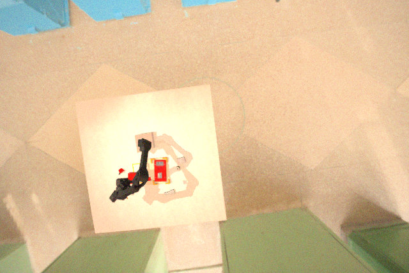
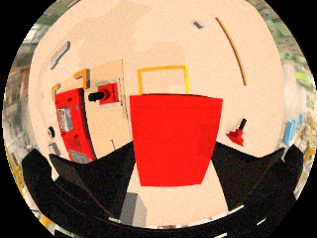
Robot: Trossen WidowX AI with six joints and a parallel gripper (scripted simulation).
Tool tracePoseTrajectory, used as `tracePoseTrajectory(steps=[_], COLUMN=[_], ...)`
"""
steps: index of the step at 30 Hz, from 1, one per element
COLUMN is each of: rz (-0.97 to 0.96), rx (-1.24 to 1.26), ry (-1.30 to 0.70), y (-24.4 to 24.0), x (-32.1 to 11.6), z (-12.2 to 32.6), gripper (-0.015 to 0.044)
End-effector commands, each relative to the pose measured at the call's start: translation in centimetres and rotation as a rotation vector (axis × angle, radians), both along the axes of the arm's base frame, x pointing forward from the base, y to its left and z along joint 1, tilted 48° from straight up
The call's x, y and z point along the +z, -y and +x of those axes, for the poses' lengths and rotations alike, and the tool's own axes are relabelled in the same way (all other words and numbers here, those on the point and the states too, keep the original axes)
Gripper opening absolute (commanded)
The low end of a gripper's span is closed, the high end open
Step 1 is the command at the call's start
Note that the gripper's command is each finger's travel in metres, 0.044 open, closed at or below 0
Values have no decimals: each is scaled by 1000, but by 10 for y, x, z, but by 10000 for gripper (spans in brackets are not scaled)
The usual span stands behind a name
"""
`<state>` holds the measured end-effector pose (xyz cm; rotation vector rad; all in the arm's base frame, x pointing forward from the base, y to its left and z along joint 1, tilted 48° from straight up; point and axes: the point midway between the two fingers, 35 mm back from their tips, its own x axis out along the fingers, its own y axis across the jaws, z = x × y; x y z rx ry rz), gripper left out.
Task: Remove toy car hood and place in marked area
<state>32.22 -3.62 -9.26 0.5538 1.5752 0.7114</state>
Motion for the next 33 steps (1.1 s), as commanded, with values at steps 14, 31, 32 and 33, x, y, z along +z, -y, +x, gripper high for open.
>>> tracePoseTrajectory(steps=[14, 31, 32, 33], rz=[6, 7, 7, 7], rx=[0, 0, 0, 0], ry=[-10, -10, -10, -10], y=[-14, -24, -25, -26], x=[-12, -22, -22, -23], z=[-4, -6, -6, -6], gripper=[0, 0, 0, 0])
